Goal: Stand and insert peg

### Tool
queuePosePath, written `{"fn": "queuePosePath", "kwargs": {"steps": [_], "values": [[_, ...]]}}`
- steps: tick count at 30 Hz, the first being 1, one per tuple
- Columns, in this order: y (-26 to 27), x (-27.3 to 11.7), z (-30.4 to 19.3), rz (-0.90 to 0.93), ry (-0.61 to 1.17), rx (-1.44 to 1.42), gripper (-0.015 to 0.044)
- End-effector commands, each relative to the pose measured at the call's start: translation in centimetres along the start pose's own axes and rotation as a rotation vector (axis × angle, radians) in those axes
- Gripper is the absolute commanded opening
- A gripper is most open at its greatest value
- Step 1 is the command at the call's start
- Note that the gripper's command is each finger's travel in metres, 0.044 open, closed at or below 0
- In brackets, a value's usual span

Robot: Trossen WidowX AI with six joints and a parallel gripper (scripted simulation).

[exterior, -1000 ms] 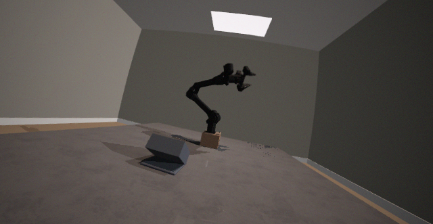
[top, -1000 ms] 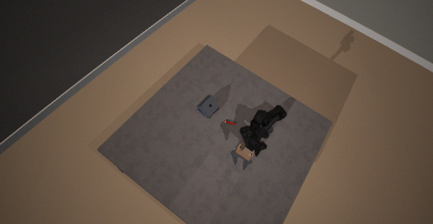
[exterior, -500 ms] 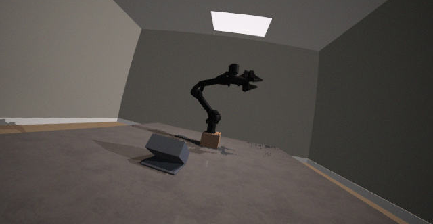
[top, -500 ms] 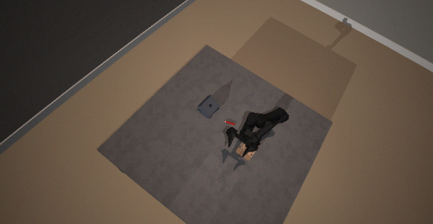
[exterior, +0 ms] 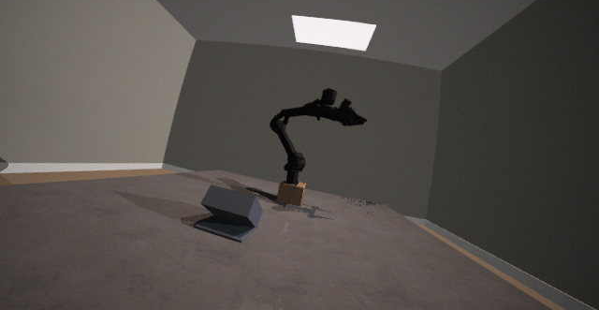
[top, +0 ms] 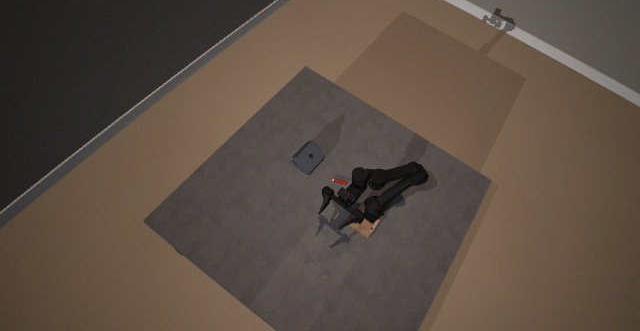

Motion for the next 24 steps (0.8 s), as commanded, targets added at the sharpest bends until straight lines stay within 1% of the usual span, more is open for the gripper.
{"fn": "queuePosePath", "kwargs": {"steps": [1, 11, 24], "values": [[-1.3, 0.3, -0.4, -0.059, 0.029, 0.103, 0.044], [-5.0, 0.7, -1.9, -0.228, 0.092, 0.371, 0.044], [-9.5, 0.0, -4.2, -0.453, 0.124, 0.672, 0.044]]}}
Point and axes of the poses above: the point midway between the two fingers, 35 mm back from their tips, its own x axis out along the fingers, its own y axis across the jaws, z = x × y, the point moved 6 cm from there along -x, back along the fingers, and after that the axes turned 3 degrees about x, right-handed, at the moved point
